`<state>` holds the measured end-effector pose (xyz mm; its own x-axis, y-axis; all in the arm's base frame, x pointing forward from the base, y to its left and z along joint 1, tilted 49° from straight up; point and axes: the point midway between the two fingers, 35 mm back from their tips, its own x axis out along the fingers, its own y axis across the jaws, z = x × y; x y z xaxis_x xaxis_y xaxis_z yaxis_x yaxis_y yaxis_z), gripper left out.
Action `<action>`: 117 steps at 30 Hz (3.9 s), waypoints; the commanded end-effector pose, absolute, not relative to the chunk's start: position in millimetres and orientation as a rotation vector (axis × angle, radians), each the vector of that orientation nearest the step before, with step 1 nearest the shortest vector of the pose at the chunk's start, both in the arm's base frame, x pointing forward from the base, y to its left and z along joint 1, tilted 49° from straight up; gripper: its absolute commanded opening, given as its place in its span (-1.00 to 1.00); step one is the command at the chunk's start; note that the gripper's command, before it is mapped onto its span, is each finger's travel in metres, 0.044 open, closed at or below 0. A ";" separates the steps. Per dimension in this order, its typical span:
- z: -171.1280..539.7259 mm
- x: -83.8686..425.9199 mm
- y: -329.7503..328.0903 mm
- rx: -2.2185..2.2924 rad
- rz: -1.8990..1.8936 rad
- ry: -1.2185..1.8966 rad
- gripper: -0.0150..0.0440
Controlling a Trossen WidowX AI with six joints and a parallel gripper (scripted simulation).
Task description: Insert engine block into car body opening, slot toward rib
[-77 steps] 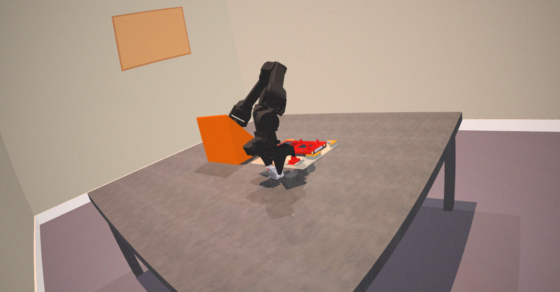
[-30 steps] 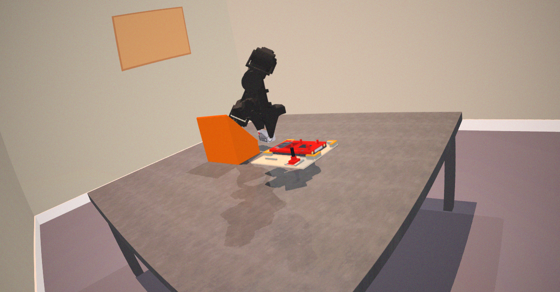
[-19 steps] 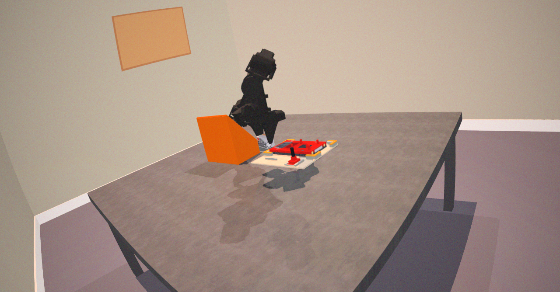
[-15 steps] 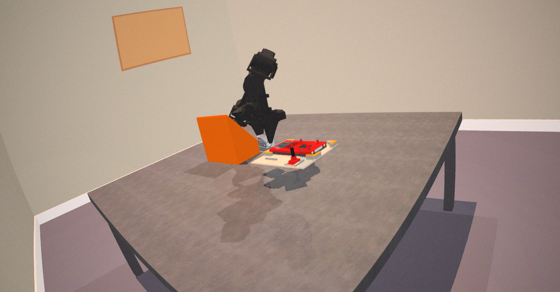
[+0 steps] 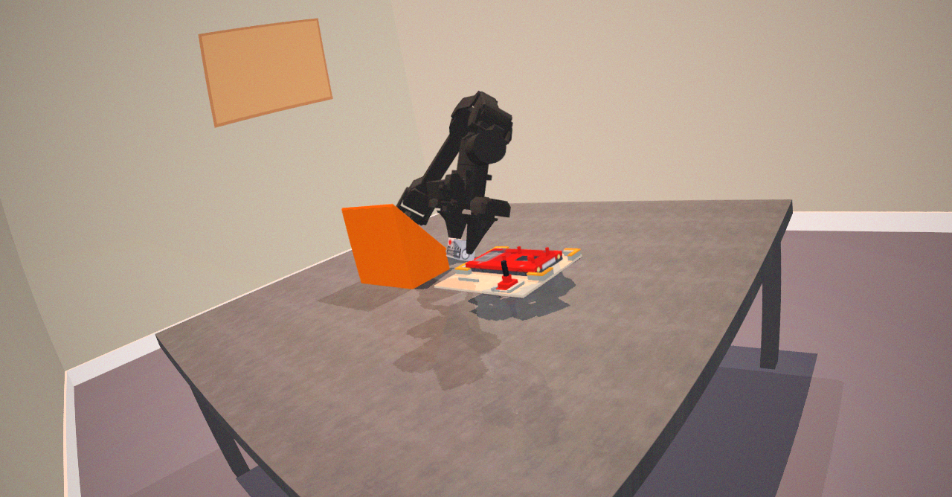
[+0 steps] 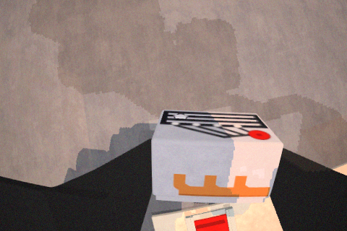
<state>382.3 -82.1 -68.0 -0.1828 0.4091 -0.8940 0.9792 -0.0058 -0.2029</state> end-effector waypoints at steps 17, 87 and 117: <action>-63.4 382.6 -71.7 1.192 -1.339 1.396 -0.49; -132.6 374.2 11.8 1.086 -1.390 1.299 0.22; -88.7 383.0 9.2 1.092 -1.387 1.311 1.00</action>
